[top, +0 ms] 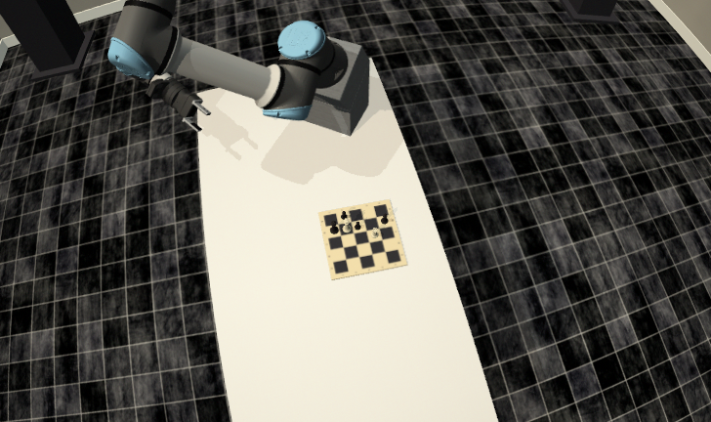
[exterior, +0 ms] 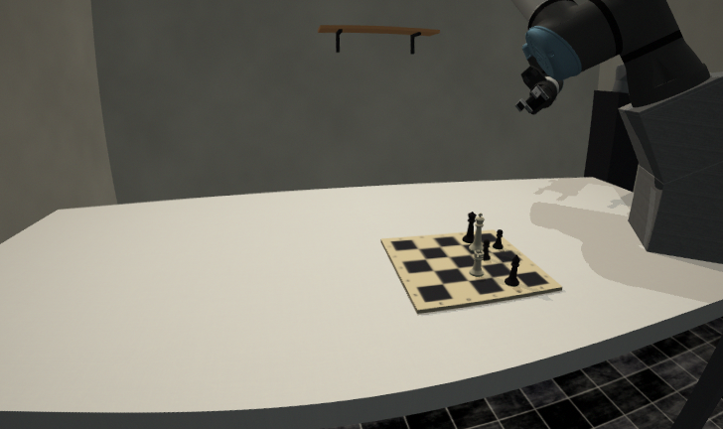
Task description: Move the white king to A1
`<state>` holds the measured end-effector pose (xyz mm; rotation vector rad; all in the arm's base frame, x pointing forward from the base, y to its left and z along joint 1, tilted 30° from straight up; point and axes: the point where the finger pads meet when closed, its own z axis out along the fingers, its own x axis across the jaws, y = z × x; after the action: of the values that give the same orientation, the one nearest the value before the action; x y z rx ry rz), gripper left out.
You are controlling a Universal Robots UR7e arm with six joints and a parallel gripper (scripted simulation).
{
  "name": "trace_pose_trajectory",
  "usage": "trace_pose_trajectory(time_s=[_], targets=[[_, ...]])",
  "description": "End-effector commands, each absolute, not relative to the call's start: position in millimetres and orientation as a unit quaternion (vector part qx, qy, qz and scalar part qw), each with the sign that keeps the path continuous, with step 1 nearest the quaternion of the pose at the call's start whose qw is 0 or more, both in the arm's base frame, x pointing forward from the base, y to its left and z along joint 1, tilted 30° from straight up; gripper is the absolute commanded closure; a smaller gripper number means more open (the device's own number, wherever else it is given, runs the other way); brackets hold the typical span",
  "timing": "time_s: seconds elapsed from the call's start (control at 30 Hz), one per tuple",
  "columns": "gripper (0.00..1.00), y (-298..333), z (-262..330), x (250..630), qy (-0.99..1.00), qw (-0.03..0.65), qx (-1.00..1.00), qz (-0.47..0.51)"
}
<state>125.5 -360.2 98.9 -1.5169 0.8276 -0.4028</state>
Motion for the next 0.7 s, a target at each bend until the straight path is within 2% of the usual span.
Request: trace_pose_trajectory(time_s=[0.0,0.27,0.33,0.67], targets=[[0.00,-357,93,172,0.311,0.603,-0.717,-0.160],[0.00,-340,85,258,0.201,0.548,-0.800,-0.141],[0.00,-340,85,258,0.201,0.548,-0.800,-0.141],[0.00,-293,84,363,0.042,0.481,-0.866,-0.132]])
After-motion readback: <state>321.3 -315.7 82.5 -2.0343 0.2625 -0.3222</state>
